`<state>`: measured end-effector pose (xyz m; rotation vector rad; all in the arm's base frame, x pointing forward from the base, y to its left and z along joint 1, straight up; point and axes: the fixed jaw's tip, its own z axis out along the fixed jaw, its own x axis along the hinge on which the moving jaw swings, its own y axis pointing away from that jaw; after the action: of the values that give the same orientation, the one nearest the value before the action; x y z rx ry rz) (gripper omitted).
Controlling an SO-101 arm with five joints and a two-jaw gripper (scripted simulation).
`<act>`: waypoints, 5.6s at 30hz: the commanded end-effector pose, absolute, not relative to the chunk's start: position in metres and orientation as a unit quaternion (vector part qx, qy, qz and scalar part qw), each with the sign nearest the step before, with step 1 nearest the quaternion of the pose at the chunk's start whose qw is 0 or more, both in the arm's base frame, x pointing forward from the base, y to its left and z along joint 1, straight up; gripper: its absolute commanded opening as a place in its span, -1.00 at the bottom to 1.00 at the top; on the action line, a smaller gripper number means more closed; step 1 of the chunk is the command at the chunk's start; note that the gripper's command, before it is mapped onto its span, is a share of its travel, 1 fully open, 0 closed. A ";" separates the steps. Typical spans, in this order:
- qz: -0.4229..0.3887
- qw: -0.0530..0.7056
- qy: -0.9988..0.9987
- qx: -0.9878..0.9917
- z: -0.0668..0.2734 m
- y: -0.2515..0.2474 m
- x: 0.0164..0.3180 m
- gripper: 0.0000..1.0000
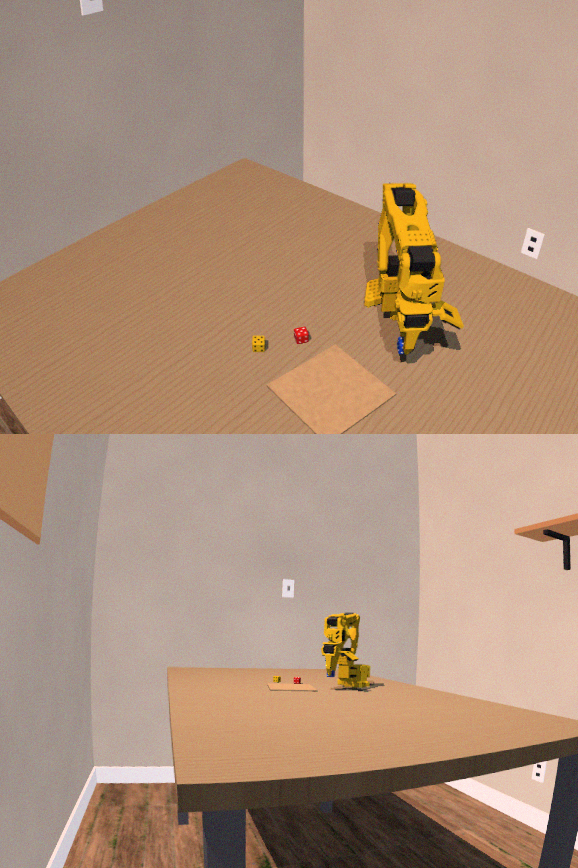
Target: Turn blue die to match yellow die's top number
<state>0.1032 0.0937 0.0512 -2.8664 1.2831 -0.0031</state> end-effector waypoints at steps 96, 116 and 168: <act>-0.016 0.036 0.400 -0.916 0.031 0.102 0.111 -1.00; -0.016 0.036 0.400 -0.916 0.023 0.102 0.111 -1.00; -0.016 0.036 0.400 -0.916 0.017 0.103 0.112 -0.80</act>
<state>0.1041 0.0945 0.0101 -2.8622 1.2695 -0.0095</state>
